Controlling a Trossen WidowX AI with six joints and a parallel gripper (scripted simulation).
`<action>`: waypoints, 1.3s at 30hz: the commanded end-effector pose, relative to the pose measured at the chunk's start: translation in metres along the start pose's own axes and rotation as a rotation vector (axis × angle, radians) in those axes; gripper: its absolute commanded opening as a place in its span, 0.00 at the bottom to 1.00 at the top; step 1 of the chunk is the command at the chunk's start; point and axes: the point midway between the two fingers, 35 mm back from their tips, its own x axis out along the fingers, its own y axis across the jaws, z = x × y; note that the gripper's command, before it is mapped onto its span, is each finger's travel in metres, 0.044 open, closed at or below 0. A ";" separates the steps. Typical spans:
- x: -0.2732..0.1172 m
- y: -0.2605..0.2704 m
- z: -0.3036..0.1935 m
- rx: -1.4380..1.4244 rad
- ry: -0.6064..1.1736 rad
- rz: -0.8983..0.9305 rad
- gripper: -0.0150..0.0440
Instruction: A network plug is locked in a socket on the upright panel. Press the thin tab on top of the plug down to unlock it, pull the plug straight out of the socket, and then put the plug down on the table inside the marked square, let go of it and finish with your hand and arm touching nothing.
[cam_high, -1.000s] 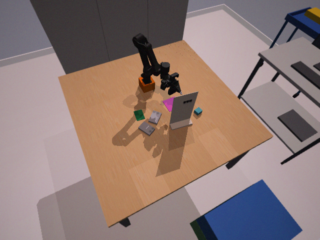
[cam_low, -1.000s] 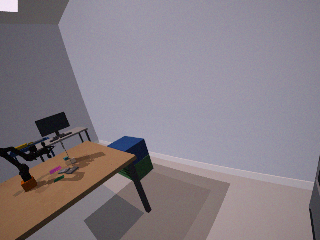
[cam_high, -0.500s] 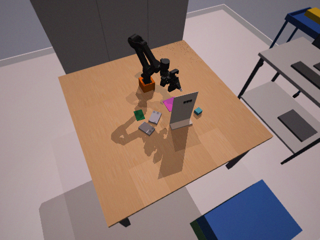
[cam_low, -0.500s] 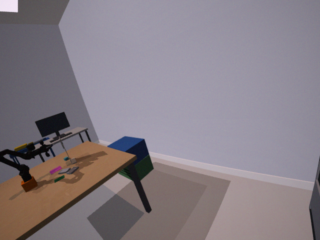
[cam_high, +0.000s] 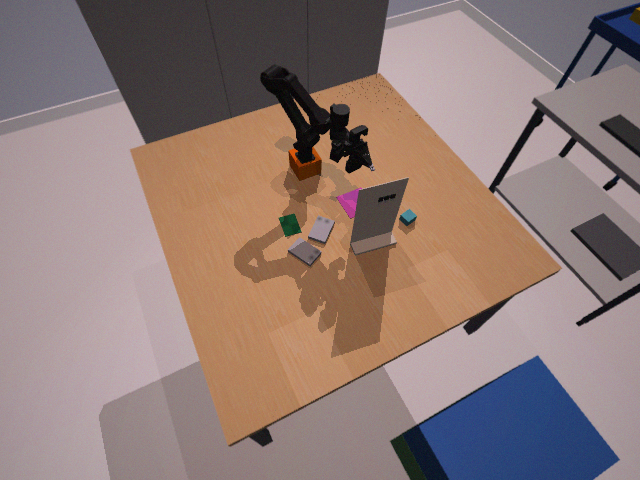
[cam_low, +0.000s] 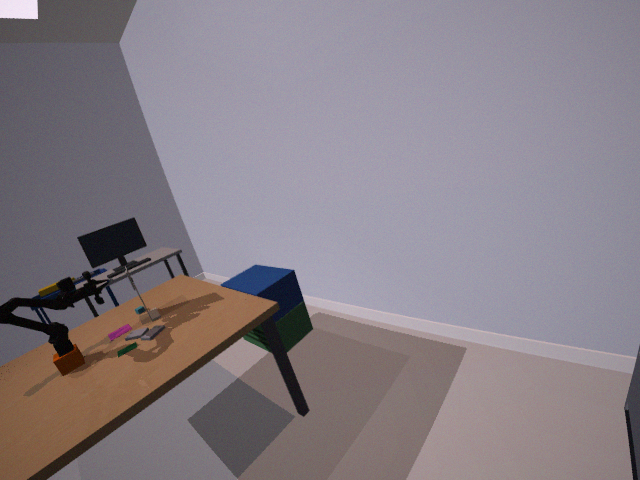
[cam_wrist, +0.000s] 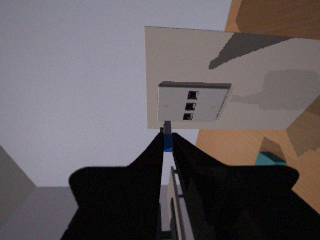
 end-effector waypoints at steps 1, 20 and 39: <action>0.002 -0.013 -0.004 -0.023 0.023 -0.064 0.25; -0.022 -0.152 -0.023 -0.138 0.215 -0.708 0.25; -0.047 -0.197 -0.025 -0.140 0.271 -0.935 0.25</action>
